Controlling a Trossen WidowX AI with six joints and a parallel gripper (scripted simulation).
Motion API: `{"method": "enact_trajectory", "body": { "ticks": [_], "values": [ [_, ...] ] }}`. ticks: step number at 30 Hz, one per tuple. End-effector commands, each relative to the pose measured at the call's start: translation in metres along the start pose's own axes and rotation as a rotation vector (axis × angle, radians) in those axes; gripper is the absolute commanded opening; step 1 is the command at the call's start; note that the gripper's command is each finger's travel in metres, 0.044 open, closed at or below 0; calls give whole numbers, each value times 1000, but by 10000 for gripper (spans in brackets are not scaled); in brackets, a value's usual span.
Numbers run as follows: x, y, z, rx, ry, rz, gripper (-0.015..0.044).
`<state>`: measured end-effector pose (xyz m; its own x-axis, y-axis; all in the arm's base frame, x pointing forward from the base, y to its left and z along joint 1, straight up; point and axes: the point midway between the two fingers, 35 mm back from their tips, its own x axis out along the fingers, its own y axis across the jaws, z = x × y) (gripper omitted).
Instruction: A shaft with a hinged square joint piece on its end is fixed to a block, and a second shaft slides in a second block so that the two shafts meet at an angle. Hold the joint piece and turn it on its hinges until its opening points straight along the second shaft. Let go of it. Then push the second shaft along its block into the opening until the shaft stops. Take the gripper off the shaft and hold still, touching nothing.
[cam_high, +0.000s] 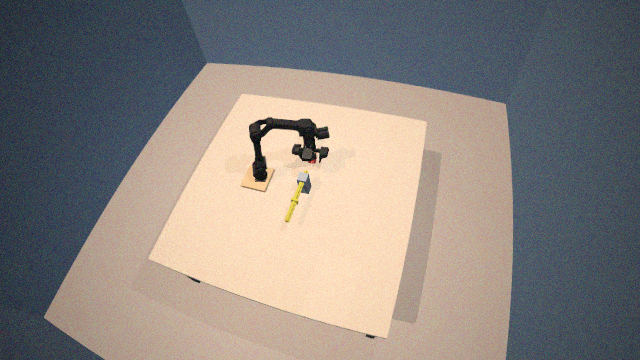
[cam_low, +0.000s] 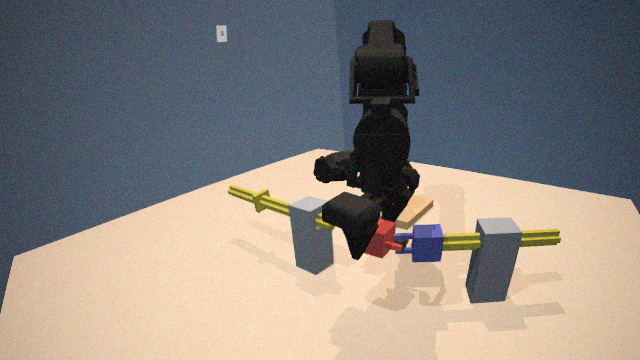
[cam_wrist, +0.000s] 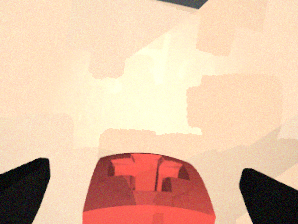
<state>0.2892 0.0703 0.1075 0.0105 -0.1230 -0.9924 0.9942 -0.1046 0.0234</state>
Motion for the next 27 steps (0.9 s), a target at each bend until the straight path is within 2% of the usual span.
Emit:
{"method": "enact_trajectory", "body": {
  "ticks": [1, 12, 27],
  "values": [
    [-5, 2, 0, 4, -74, 6, 440],
    [-8, 1, 0, -22, -62, 8, 440],
    [-66, 7, 8, -510, 8, 66, 440]
  ]
}}
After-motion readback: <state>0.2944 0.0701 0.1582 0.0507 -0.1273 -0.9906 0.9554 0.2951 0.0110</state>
